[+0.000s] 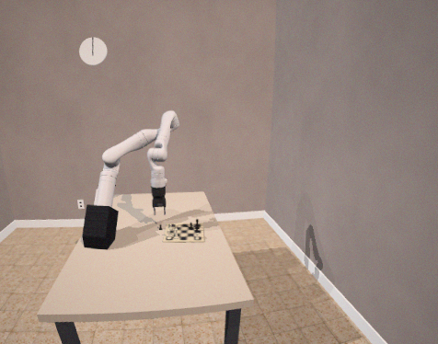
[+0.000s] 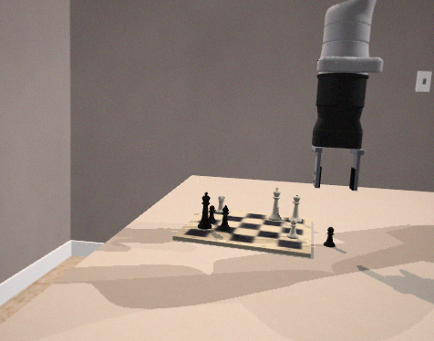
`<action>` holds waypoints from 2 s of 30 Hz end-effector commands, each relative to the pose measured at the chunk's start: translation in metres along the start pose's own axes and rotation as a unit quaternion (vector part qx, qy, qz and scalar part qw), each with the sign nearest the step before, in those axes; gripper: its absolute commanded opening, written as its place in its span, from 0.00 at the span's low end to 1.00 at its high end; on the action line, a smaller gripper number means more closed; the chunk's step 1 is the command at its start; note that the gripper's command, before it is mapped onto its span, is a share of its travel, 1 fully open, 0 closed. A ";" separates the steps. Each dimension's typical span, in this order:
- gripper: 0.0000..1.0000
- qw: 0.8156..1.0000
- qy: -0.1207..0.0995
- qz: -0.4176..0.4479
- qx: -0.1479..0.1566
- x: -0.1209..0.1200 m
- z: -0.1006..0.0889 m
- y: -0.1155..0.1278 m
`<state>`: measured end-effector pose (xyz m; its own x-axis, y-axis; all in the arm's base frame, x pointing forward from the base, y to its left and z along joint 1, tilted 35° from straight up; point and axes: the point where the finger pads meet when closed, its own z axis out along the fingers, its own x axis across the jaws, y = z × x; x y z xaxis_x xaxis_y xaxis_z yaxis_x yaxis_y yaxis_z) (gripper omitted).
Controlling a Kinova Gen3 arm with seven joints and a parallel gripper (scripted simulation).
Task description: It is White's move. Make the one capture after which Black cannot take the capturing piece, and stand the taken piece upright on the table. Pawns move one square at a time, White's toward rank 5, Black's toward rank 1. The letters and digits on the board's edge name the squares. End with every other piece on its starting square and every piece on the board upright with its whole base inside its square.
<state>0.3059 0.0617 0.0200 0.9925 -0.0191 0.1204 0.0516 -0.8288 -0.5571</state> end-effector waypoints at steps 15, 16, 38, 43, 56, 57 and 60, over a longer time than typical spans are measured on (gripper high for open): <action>1.00 1.000 0.000 -0.010 0.000 0.001 -0.001 0.001; 1.00 1.000 0.000 -0.013 0.000 0.001 -0.001 0.001; 1.00 0.979 -0.002 -0.202 0.009 0.007 -0.003 0.012; 1.00 0.956 -0.002 -0.294 0.012 0.011 -0.005 0.020; 1.00 0.854 0.001 -0.519 0.016 0.025 -0.010 0.044; 1.00 0.842 0.001 -0.540 0.016 0.027 -0.011 0.047; 1.00 0.801 0.002 -0.598 0.016 0.033 -0.013 0.055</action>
<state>0.3336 0.0161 0.0046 0.2735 0.7645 0.5837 0.9583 -0.2685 -0.0974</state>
